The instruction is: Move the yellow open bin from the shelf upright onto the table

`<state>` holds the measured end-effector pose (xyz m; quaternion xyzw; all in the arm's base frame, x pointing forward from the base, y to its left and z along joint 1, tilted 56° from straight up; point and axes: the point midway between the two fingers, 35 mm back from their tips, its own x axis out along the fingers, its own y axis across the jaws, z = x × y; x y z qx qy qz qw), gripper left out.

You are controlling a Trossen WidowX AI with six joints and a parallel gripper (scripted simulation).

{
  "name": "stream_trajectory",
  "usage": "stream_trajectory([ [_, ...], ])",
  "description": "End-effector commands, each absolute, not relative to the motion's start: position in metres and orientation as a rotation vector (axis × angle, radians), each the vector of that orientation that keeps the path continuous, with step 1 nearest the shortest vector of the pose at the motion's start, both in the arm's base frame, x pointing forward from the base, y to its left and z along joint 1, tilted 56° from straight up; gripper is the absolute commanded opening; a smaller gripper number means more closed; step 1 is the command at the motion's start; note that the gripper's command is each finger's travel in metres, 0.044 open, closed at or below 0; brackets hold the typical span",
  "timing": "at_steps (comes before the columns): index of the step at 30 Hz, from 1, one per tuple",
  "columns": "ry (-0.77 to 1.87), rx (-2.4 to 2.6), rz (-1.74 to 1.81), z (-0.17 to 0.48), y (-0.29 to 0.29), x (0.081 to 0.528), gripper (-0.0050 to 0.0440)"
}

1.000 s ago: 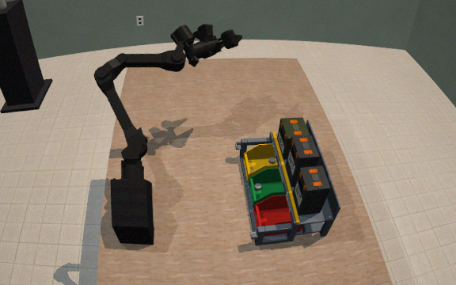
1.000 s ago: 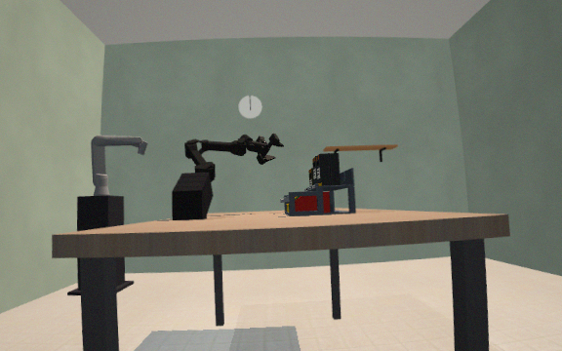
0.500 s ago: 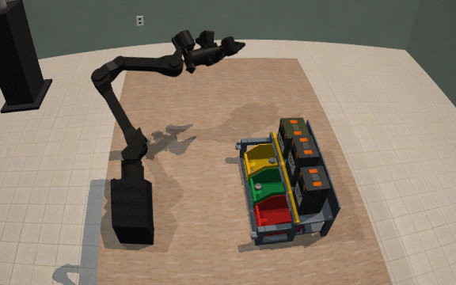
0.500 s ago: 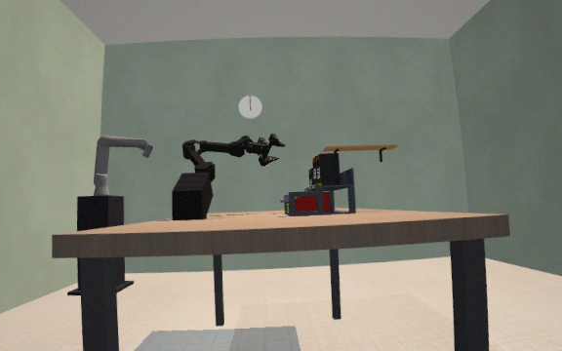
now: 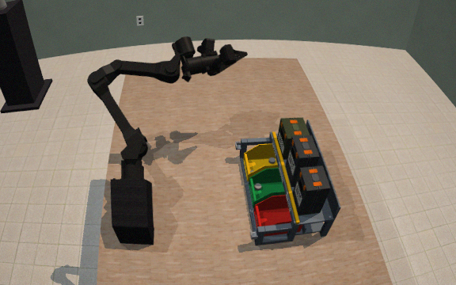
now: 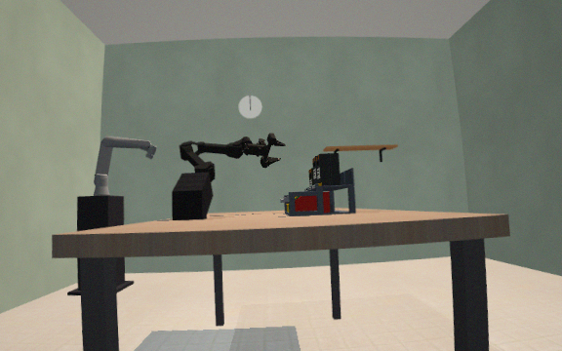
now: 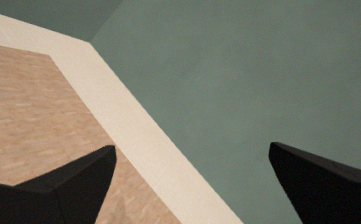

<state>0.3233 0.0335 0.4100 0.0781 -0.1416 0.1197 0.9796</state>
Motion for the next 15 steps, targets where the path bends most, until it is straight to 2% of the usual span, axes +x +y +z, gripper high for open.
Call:
stream_trajectory([
  [1, -0.292, 0.153, 0.236, 0.412, 0.032, 0.321, 0.0440],
  [6, -0.181, 0.081, 0.113, 0.363, 0.013, 0.320, 0.0440],
  [15, -0.181, 0.081, 0.113, 0.363, 0.013, 0.320, 0.0440],
])
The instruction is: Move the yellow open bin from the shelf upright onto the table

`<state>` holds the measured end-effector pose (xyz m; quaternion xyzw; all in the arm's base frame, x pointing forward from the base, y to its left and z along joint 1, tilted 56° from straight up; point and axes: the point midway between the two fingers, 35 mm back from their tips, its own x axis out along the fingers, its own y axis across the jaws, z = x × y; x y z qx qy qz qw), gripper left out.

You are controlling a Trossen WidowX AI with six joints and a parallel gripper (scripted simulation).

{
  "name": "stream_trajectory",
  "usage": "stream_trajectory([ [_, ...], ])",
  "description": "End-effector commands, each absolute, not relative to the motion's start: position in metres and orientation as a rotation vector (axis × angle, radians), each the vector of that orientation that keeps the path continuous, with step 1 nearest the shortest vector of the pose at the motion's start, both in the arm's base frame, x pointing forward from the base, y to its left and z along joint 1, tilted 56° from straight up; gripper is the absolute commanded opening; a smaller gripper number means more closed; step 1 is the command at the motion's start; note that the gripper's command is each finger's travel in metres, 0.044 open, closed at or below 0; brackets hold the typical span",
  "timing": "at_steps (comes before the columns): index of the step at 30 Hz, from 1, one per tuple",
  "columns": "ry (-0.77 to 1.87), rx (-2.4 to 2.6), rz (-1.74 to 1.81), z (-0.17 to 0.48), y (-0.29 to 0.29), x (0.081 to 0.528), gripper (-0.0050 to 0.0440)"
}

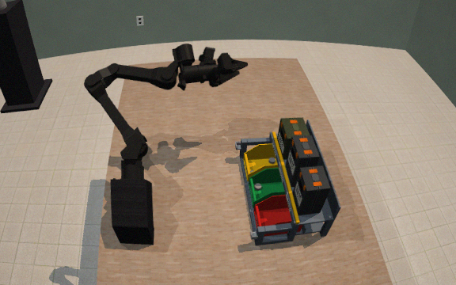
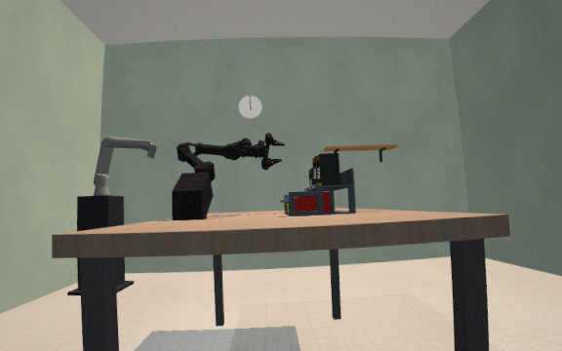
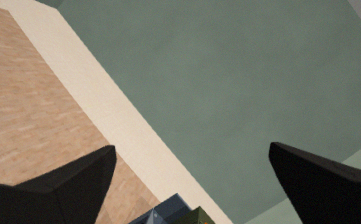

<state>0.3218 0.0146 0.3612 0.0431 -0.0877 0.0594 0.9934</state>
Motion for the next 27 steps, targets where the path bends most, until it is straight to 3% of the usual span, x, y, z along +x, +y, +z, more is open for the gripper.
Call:
stream_trajectory([
  [1, -0.181, 0.081, 0.113, 0.363, 0.013, 0.320, 0.0440],
  [8, -0.061, 0.000, -0.001, 0.314, -0.005, 0.313, 0.0440],
  [27, -0.067, 0.004, 0.002, 0.323, -0.016, 0.313, 0.0440],
])
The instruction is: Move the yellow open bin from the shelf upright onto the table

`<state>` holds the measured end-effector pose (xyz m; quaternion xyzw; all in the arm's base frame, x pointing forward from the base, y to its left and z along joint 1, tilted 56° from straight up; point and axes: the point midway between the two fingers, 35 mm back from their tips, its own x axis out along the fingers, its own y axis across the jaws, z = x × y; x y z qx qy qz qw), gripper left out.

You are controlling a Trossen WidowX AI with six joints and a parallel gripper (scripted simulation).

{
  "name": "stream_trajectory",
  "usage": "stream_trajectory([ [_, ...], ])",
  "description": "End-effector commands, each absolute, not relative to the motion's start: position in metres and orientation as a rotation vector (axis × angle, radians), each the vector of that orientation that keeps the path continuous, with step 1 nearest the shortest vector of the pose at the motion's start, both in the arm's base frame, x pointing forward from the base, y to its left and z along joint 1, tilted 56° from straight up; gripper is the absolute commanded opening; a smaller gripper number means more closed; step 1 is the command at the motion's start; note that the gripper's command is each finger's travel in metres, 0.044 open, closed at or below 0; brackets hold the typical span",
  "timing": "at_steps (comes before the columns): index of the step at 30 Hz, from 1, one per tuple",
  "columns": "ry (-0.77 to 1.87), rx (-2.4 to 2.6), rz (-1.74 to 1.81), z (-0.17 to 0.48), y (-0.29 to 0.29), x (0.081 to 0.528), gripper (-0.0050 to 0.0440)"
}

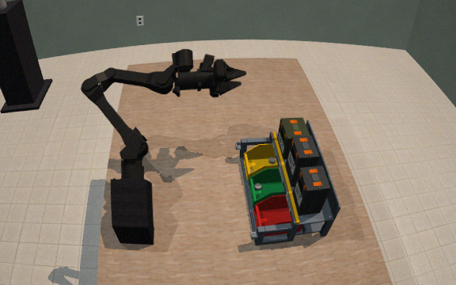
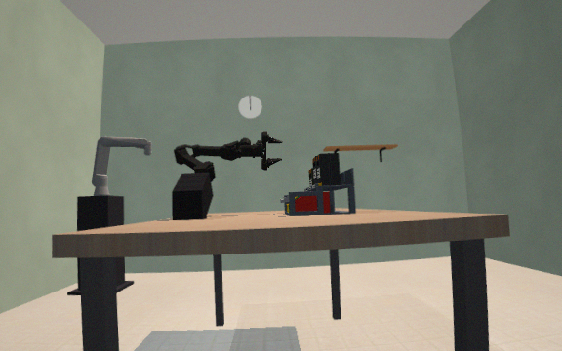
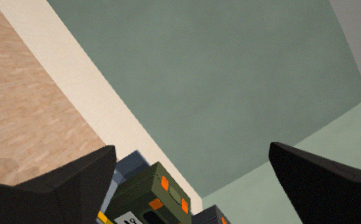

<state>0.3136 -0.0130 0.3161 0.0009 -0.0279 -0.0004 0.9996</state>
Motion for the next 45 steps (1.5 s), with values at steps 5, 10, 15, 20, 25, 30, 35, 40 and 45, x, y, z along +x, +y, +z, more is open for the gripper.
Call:
stream_trajectory([
  [5, -0.067, 0.004, 0.002, 0.323, -0.016, 0.313, 0.0440],
  [10, -0.067, 0.004, 0.002, 0.323, -0.016, 0.313, 0.0440],
  [15, -0.066, 0.004, 0.002, 0.318, -0.009, 0.258, 0.0440],
  [20, -0.066, 0.004, 0.002, 0.318, -0.009, 0.258, 0.0440],
  [25, -0.066, 0.004, 0.002, 0.318, -0.009, 0.258, 0.0440],
  [30, -0.022, -0.046, 0.144, 0.294, -0.002, 0.273, 0.0440],
  [35, 0.010, -0.077, 0.237, 0.276, 0.002, 0.281, 0.0440],
  [40, 0.010, -0.077, 0.237, 0.276, 0.002, 0.281, 0.0440],
  [45, 0.026, -0.089, 0.279, 0.269, 0.004, 0.285, 0.0440],
])
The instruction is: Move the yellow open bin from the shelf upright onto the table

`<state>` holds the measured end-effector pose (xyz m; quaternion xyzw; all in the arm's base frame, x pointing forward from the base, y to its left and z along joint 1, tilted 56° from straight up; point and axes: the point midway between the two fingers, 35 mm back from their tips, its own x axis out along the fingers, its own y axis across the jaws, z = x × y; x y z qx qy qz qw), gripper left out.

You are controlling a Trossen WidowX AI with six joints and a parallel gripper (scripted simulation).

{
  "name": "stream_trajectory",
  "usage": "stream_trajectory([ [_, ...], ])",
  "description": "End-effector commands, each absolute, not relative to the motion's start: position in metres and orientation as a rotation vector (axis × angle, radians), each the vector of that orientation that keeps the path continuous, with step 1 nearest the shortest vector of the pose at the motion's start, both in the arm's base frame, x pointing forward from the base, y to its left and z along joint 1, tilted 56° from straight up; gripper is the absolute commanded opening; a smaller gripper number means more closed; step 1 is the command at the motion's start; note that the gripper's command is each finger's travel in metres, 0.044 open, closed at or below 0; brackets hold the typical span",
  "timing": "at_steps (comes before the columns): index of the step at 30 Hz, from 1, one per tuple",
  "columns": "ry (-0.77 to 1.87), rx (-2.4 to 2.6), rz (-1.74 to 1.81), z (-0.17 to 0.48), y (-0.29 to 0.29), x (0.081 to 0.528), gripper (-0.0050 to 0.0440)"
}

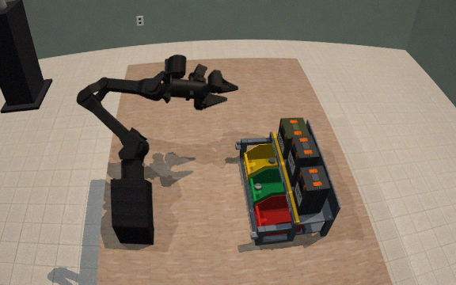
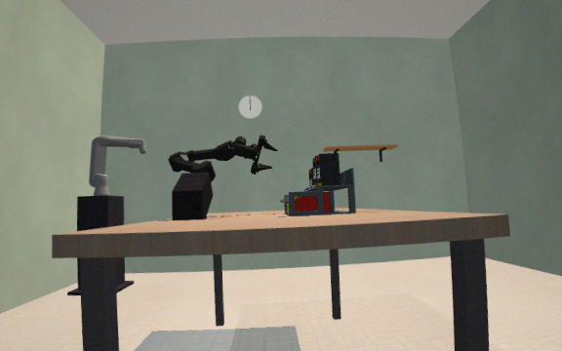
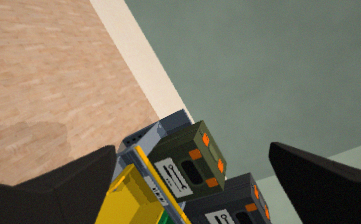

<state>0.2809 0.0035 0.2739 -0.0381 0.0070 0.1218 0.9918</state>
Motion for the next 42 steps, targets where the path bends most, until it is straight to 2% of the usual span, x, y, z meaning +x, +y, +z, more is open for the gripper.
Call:
stream_trajectory([
  [1, 0.042, -0.105, 0.326, 0.260, 0.007, 0.290, 0.0440],
  [4, 0.091, -0.152, 0.466, 0.234, 0.013, 0.303, 0.0440],
  [16, 0.091, -0.152, 0.466, 0.234, 0.013, 0.303, 0.0440],
  [21, 0.173, -0.228, 0.695, 0.191, 0.024, 0.325, 0.0440],
  [33, 0.173, -0.228, 0.695, 0.191, 0.024, 0.325, 0.0440],
  [38, 0.252, -0.306, 0.920, 0.144, 0.036, 0.349, 0.0440],
  [42, 0.252, -0.306, 0.920, 0.144, 0.036, 0.349, 0.0440],
])
